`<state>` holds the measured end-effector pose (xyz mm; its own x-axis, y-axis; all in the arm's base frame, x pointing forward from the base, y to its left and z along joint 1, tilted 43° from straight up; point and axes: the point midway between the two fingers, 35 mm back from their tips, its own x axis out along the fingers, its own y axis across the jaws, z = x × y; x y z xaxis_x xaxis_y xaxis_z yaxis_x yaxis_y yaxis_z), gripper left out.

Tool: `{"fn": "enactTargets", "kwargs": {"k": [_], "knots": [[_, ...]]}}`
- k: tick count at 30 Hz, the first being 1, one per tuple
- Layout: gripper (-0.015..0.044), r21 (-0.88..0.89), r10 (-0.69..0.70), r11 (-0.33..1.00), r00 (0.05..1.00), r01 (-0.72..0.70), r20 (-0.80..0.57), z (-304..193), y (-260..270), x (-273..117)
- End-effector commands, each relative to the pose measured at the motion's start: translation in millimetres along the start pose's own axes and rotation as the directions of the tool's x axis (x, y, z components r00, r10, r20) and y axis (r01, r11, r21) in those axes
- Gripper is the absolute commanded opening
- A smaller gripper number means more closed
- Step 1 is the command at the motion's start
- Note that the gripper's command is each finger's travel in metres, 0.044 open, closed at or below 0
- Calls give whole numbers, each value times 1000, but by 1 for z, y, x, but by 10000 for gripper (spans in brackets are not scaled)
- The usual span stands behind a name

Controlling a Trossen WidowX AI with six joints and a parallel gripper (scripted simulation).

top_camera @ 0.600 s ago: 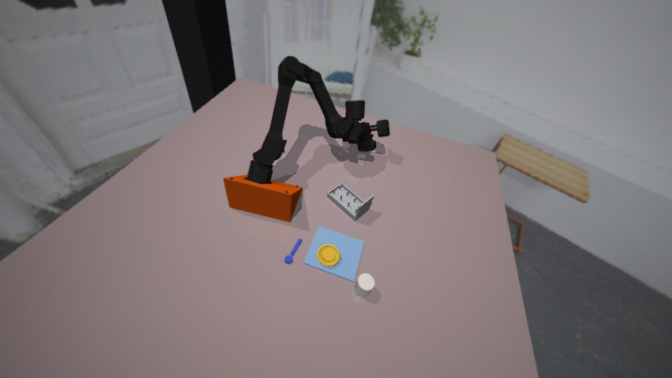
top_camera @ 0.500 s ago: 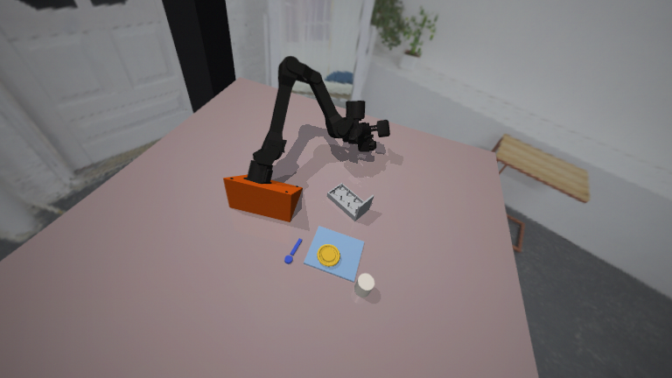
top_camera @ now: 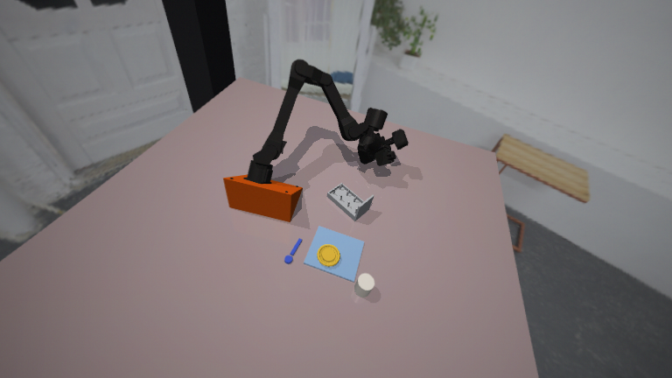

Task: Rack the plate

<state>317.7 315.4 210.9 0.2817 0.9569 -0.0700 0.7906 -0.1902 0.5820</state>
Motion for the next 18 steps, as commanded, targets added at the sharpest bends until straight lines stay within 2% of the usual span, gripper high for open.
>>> {"fn": "enactTargets", "kwargs": {"k": [1,8,18], "knots": [[400,-85,18,996,995,-10,93,29,17,-6],[400,-234,11,971,964,54,266,86,36,-23],[400,-402,-21,883,877,241,480,165,58,-70]]}}
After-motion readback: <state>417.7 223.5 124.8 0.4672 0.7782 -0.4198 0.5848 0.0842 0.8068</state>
